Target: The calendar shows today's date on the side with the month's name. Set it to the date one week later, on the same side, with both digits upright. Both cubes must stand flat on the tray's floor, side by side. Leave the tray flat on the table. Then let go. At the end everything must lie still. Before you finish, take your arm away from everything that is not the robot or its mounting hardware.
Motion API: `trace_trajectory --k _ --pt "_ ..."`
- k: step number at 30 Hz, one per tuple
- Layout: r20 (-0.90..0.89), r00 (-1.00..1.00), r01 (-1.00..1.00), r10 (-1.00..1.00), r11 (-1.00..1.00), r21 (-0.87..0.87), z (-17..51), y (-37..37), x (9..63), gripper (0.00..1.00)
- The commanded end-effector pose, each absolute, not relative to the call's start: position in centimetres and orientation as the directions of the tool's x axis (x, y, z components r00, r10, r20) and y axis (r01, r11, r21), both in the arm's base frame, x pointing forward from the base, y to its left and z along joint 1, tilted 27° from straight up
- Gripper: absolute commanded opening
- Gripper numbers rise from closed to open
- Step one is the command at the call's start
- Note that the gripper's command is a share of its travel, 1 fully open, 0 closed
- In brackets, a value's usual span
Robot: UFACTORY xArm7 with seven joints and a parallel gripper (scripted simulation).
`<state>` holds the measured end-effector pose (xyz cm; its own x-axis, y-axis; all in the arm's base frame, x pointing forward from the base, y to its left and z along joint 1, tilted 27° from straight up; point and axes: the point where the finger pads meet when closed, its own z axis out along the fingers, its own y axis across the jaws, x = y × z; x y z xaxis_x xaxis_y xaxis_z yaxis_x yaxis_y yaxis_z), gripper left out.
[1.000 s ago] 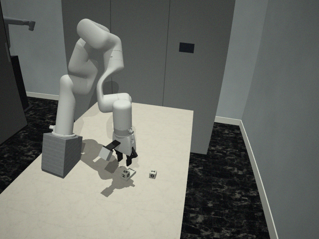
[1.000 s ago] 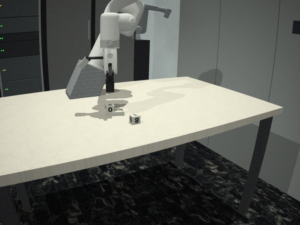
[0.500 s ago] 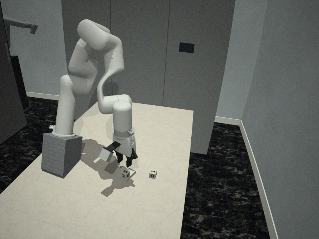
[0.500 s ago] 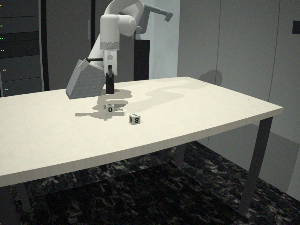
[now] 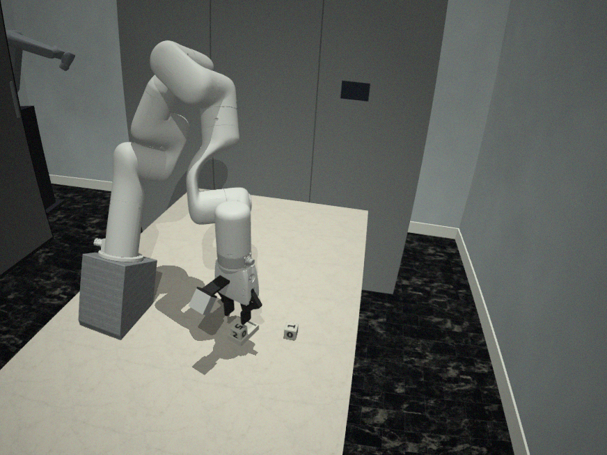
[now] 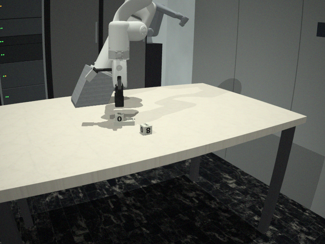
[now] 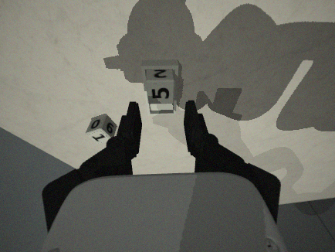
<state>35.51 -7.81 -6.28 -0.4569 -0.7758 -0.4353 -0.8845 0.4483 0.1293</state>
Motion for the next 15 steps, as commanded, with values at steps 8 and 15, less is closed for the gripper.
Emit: trace_trajectory --k 8,15 --pt "-0.435 -0.457 -0.884 -0.776 0.450 0.126 -7.8 -7.2 35.8 0.49" --pt "-0.435 -0.457 -0.884 -0.776 0.450 0.126 -8.3 -7.0 35.8 0.49"
